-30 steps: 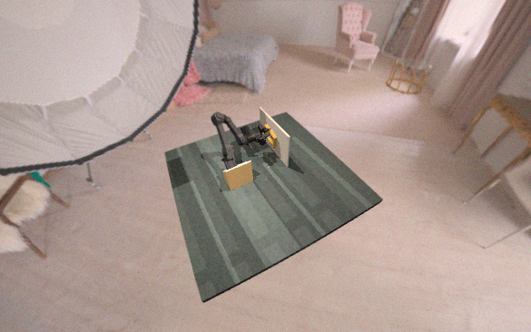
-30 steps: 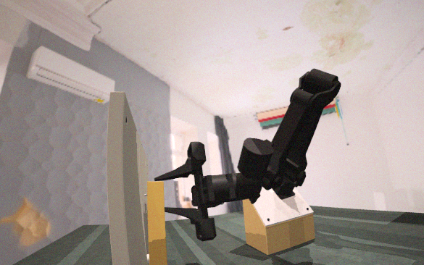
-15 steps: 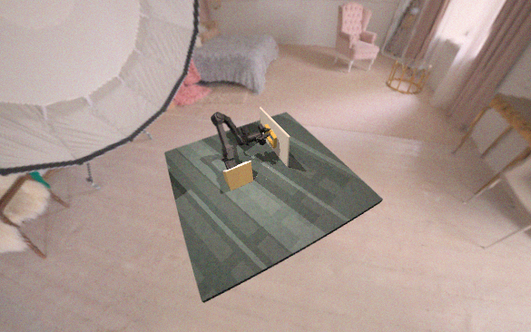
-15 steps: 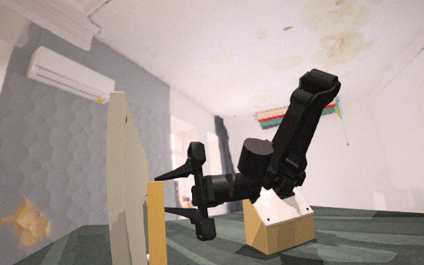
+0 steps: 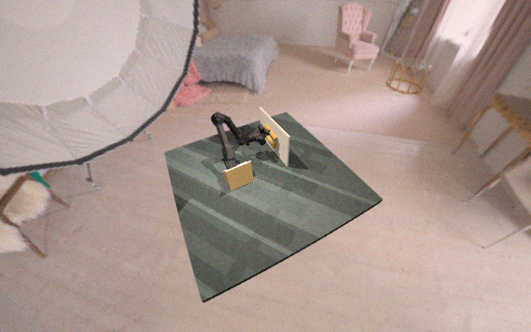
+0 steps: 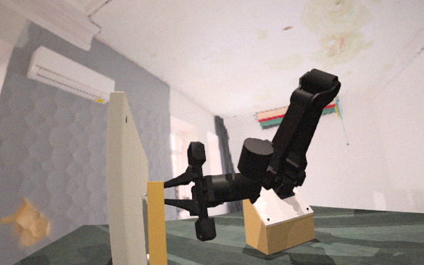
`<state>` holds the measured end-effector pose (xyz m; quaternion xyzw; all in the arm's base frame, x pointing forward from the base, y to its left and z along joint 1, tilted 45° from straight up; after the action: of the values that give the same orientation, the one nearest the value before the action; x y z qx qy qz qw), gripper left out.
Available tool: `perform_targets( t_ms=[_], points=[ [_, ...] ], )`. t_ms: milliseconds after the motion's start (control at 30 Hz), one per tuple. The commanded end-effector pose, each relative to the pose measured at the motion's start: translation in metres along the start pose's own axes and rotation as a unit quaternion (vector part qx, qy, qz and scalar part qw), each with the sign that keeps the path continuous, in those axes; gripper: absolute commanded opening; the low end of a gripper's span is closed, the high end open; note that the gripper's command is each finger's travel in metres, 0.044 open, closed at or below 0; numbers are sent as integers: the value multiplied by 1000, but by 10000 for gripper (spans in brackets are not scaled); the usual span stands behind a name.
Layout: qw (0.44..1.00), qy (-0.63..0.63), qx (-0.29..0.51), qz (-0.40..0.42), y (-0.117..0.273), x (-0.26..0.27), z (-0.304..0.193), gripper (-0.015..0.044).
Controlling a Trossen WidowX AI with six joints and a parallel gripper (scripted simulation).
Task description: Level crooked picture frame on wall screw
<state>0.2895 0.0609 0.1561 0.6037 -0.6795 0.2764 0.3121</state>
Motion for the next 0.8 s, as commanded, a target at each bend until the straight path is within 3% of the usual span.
perform_targets(
  t_ms=[0,200,767],
  points=[
    [1000,2,2,-1,0,0,0,56],
    [1000,2,2,-1,0,0,0,0],
    [1000,2,2,-1,0,3,1,0]
  ],
)
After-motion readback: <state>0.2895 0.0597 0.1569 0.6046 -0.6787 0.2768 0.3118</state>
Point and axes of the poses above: the point midway between the two fingers, 35 mm back from their tips, its own y axis back along the fingers, its own x axis across the jaws, z = x × y, the point moved 9 cm from there along y, back along the fingers, and after that the axes turned 14 degrees about y, right-handed, at the moved point
